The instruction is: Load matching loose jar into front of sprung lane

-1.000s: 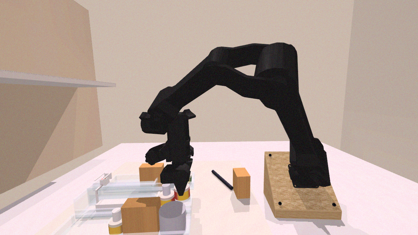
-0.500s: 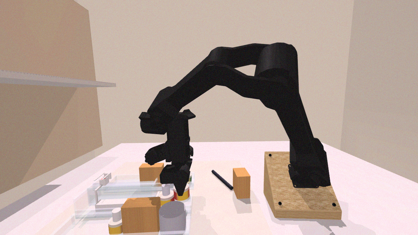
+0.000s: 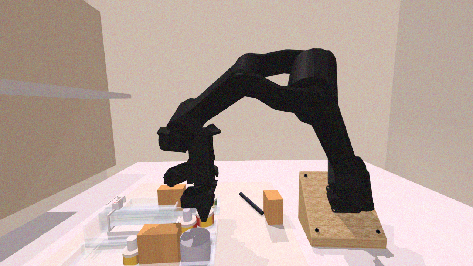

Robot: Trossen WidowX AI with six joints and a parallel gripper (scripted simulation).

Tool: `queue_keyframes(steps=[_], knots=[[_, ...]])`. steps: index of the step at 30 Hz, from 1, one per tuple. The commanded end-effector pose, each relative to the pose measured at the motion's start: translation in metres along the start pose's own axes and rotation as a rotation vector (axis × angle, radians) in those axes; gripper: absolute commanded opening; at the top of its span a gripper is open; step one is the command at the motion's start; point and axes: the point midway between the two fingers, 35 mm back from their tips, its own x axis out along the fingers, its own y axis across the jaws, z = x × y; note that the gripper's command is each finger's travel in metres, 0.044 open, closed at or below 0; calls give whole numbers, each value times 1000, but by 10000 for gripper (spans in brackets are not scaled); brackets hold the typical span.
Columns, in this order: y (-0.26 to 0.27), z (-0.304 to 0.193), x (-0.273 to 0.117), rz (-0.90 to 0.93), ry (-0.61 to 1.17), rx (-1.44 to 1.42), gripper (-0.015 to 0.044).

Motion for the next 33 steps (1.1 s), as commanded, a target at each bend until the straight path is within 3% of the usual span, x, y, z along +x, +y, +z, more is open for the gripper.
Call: queue_keyframes(steps=[1,33], knots=[[2,6,-1,9,-19,-9,0],[2,7,6,9,-19,-9,0]])
